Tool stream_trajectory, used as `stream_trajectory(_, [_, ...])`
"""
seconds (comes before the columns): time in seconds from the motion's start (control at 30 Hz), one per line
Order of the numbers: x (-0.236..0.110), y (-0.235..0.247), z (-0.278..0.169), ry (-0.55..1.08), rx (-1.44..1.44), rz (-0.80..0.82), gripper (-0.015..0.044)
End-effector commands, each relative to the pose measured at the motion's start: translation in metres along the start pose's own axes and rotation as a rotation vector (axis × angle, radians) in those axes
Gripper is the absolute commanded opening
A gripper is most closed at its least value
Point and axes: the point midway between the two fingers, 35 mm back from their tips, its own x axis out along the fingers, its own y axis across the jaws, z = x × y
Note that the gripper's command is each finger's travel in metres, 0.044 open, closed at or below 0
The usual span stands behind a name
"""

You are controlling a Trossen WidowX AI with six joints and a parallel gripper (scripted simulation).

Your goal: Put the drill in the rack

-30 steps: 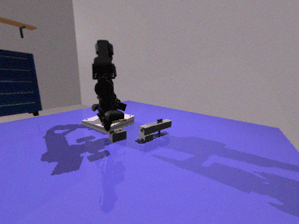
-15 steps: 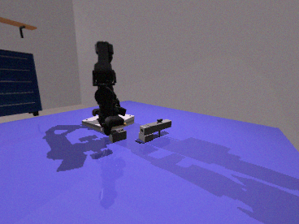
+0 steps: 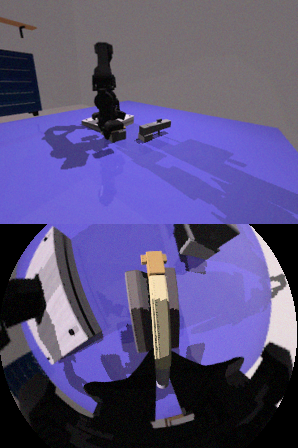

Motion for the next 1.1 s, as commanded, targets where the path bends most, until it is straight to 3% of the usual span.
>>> stream_trajectory(0.0, [0.006,0.001,0.001,-0.003,-0.006,0.003,0.0000])
stream_trajectory(0.23, [0.014,0.003,0.002,-0.003,-0.006,0.003,0.0000])
stream_trajectory(0.8, [0.008,0.002,0.000,0.001,-0.002,0.004,0.0440])
stream_trajectory(1.07, [-0.028,0.004,0.001,-0.003,-0.006,0.003,0.0440])
